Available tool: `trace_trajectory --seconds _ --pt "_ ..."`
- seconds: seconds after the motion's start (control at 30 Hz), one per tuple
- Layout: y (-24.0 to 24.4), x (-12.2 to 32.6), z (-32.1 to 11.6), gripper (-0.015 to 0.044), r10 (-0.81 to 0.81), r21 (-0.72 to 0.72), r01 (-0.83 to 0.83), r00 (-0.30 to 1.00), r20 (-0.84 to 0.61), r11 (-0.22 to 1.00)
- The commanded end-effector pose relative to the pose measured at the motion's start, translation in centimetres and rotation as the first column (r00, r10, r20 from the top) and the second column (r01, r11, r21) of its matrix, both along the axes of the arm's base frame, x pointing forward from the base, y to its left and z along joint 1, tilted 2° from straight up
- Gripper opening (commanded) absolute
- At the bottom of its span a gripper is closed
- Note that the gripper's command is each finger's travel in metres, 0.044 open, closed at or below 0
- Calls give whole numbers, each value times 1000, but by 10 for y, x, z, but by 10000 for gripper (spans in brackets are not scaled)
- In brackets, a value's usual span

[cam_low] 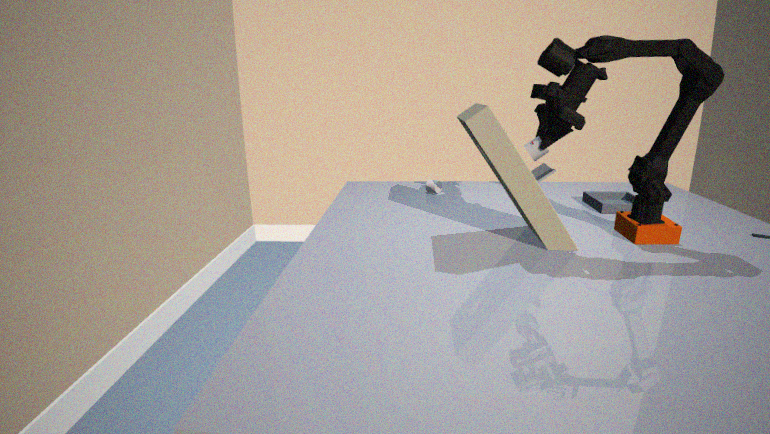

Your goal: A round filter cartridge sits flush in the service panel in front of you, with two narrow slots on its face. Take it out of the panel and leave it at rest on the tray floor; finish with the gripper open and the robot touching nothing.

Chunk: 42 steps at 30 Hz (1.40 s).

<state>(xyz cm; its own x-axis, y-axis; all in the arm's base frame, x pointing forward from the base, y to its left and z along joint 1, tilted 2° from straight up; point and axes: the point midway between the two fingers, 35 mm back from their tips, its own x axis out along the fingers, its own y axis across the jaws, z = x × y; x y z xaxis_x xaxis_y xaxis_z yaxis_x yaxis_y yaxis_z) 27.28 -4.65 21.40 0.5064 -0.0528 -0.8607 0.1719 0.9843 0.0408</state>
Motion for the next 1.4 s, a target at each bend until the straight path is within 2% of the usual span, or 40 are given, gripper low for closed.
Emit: trace_trajectory --seconds 0.0,0.27,1.17,1.2,1.37 --pt "1 -7 21 0 7 -3 -7 1000 15 1000" --pt "4 -29 54 0 7 -3 -7 1000 13 1000" --pt "-81 -37 39 0 8 -11 -8 1000 9 1000" --pt "-74 -37 39 0 -4 -6 4 1000 -2 1000" --pt "-95 -47 37 0 -126 -6 126 992 -9 992"
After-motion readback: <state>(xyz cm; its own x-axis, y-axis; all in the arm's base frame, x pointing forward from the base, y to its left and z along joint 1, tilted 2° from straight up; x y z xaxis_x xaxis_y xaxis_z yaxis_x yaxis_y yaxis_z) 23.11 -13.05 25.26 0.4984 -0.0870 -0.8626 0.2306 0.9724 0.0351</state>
